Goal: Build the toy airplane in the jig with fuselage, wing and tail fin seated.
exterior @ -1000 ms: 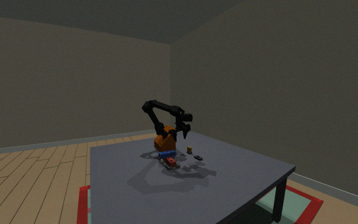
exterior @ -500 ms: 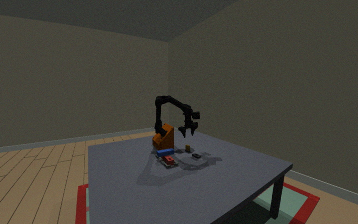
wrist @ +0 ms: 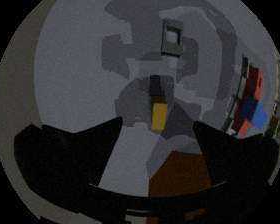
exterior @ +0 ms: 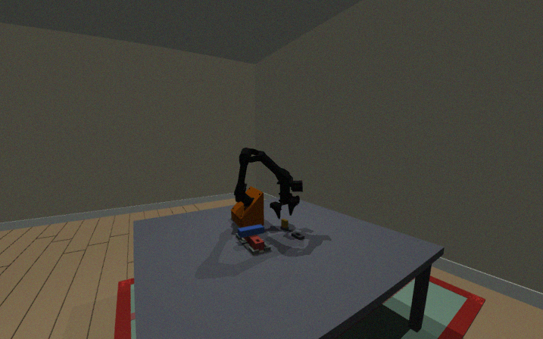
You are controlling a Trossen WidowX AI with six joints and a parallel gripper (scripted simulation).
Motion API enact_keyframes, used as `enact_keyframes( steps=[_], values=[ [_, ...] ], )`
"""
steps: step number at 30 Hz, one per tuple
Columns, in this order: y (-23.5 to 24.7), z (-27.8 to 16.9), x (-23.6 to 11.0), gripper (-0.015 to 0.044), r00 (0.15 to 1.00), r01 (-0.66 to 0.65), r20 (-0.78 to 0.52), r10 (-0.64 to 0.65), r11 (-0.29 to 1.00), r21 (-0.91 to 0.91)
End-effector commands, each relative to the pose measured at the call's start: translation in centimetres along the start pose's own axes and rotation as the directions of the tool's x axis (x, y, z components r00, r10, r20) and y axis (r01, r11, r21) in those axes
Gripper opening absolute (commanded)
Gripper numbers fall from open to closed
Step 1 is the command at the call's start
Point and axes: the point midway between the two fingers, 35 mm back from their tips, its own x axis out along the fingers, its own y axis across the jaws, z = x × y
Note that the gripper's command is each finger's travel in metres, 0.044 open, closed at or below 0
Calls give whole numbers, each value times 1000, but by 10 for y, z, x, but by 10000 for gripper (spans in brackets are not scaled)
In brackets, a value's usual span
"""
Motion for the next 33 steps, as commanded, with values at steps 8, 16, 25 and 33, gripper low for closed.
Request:
enact_keyframes(
  steps=[8, 16, 25, 33],
  values=[
    [-1, -1, 19, 440, 1000, 8, -3, -8, 1000, -7],
    [-1, -1, 32, 440, 1000, 8, -3, -8, 1000, -6],
    [-2, -1, 46, 440, 1000, 9, -3, -10, 1000, -6],
    [-2, -2, 54, 414, 1000, 11, -3, -11, 1000, -6]
  ],
)
